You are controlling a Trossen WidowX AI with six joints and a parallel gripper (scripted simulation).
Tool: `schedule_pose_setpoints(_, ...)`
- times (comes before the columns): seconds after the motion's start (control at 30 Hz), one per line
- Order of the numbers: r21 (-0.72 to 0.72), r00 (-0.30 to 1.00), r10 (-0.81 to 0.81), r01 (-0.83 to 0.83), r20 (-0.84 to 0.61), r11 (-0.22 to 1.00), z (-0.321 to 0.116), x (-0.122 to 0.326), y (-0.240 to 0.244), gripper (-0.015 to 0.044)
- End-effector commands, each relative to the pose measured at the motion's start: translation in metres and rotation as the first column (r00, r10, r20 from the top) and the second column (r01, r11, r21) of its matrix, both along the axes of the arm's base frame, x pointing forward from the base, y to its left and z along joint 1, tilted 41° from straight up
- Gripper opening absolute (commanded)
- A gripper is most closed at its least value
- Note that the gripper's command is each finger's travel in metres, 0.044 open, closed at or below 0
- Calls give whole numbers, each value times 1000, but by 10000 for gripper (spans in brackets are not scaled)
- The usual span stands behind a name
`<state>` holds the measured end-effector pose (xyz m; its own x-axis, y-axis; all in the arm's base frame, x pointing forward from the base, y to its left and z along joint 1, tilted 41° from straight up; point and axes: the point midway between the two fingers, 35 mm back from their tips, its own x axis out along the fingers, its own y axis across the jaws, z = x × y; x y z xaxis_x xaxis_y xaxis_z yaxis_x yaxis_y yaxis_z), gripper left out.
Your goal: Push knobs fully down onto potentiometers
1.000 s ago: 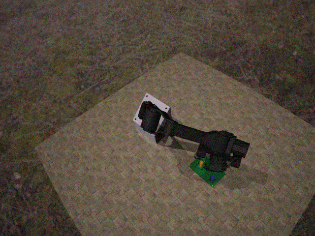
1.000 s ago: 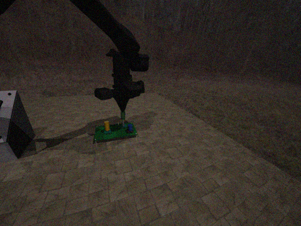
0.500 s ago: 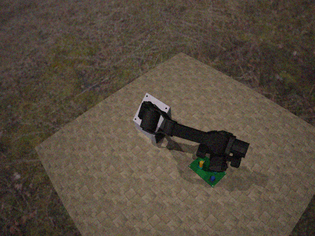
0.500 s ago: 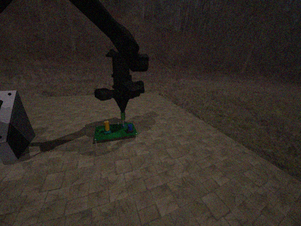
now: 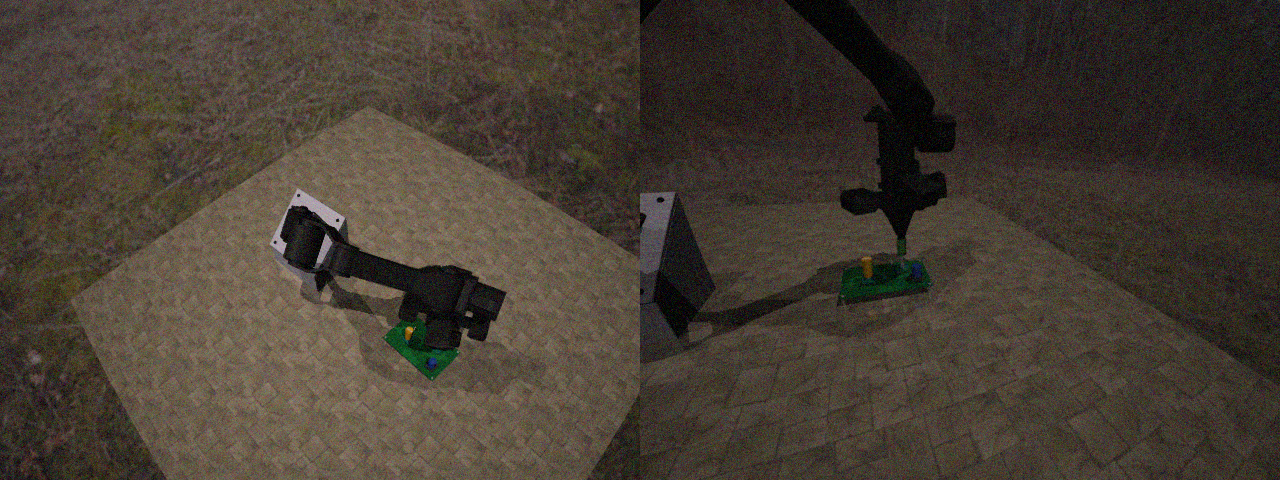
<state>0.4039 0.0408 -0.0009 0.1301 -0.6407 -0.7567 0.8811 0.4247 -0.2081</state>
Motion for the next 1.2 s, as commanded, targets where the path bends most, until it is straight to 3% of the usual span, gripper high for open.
schedule_pose_setpoints(0.0, -4, 1000, -24, 24, 3, 1000, -10, 4, -13, 0)
schedule_pose_setpoints(1.17, -5, 1000, -24, 24, 3, 1000, -23, 6, -24, 0)
